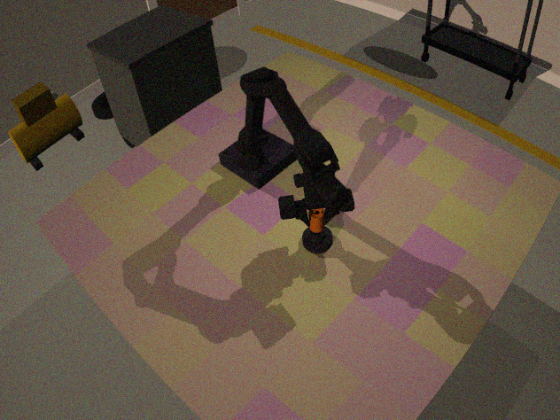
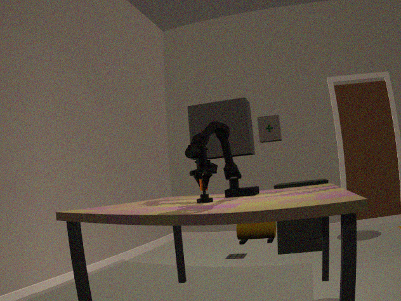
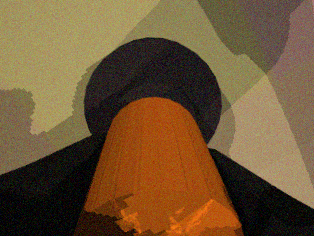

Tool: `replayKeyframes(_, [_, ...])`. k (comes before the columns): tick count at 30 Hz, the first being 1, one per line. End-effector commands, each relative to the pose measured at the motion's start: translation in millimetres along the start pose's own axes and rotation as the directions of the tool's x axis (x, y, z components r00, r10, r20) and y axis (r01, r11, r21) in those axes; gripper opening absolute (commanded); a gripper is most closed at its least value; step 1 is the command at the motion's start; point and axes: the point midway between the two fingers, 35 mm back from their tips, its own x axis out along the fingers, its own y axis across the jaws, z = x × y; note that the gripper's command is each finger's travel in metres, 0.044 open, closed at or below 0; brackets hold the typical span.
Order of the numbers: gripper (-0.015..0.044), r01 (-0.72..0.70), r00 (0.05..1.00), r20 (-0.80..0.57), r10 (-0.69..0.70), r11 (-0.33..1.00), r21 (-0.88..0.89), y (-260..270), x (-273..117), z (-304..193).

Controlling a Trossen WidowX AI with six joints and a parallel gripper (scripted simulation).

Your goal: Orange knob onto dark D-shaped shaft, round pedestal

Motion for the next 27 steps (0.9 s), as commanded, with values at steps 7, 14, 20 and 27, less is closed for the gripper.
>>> replayKeyframes(7, [0.0000, 0.000, 1.000, -0.003, -0.001, 0.977, -0.212, -0.8, 0.8, -0.6])
replayKeyframes(14, [0.0000, 0.000, 1.000, -0.003, -0.001, 0.977, -0.212, -0.6, 2.7, -0.7])
replayKeyframes(20, [0.0000, 0.000, 1.000, -0.003, -0.001, 0.977, -0.212, -0.5, 2.8, -1.2])
replayKeyframes(27, [0.0000, 0.000, 1.000, -0.003, -0.001, 0.977, -0.212, -0.5, 2.8, -1.3])
